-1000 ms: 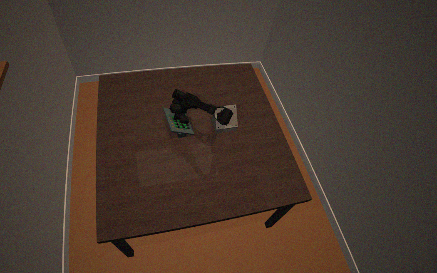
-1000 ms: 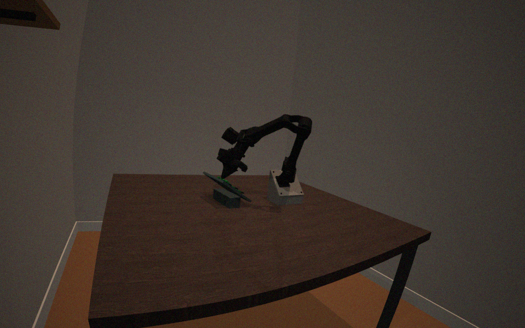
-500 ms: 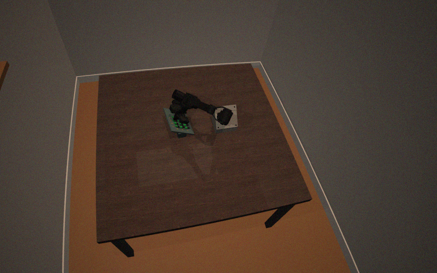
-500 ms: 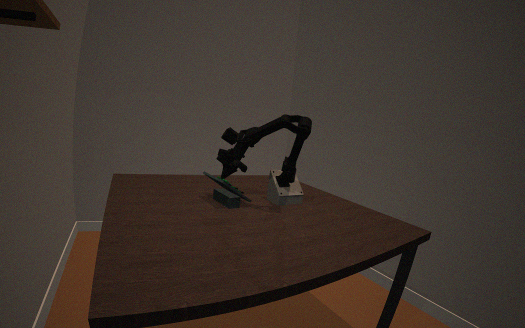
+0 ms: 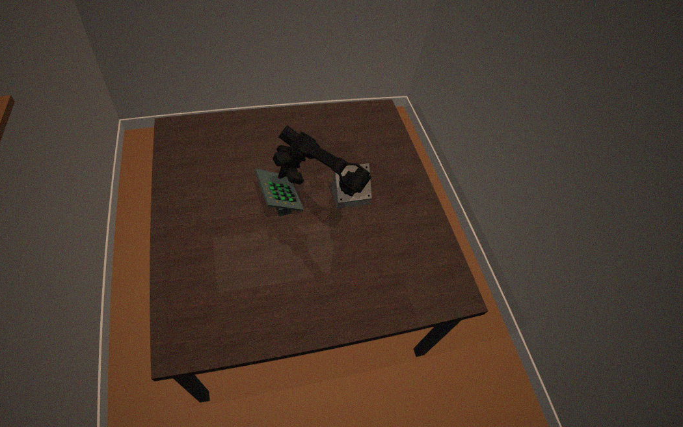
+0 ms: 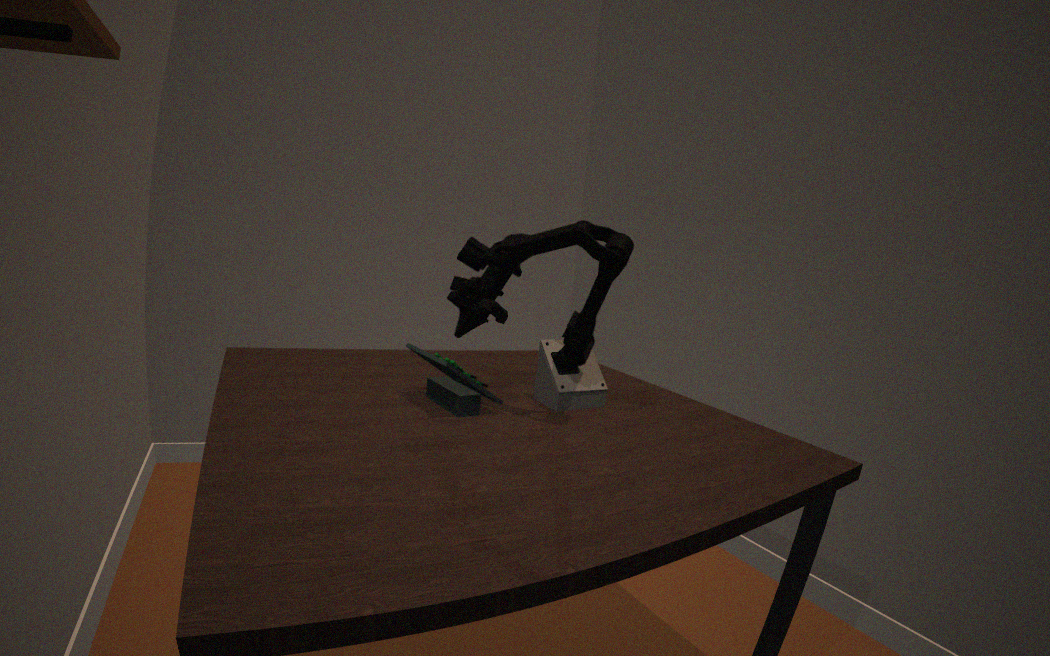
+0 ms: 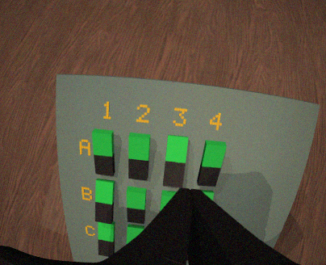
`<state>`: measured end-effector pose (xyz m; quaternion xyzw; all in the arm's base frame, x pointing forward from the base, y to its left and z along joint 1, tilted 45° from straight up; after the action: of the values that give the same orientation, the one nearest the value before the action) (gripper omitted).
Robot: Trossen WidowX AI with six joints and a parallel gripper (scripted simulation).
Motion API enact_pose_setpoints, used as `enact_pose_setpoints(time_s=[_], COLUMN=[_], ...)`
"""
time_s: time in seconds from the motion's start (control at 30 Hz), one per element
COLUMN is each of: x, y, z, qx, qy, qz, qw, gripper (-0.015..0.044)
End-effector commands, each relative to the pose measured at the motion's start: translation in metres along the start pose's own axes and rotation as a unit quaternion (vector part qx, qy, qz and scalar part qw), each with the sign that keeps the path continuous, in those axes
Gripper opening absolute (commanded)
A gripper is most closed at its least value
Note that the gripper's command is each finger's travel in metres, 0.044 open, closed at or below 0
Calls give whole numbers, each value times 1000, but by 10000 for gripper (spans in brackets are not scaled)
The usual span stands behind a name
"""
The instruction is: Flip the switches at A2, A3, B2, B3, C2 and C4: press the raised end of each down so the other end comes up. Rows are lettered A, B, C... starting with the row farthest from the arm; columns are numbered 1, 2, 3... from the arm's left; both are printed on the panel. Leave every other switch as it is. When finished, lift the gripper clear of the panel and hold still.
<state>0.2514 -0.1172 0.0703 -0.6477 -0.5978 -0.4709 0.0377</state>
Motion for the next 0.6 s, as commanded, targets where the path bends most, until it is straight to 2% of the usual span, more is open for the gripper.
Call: enact_pose_setpoints(time_s=[0.0,0.17,0.33,0.47,0.57], x=[4,29,30,30,30], y=[-1,-37,-38,-36,-36], z=[-6,-6,-4,27,29], qx=[-1,0,1,12,12], qy=[4,5,5,6,6], qz=[-4,-3,-3,-4,-4], qw=[1000,1000,1000,1000,1000], gripper=[0,0,0,0,0])
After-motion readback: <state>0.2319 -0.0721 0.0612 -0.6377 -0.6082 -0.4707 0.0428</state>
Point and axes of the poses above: the point midway between the two fingers, 35 mm back from their tips, its own z axis out along the fingers, its own x axis across the jaws, y = z × x, the point moved 4 cm from there along -z, back along the fingers, and after that the axes turned 4 degrees about -z, right-handed, at the moved point
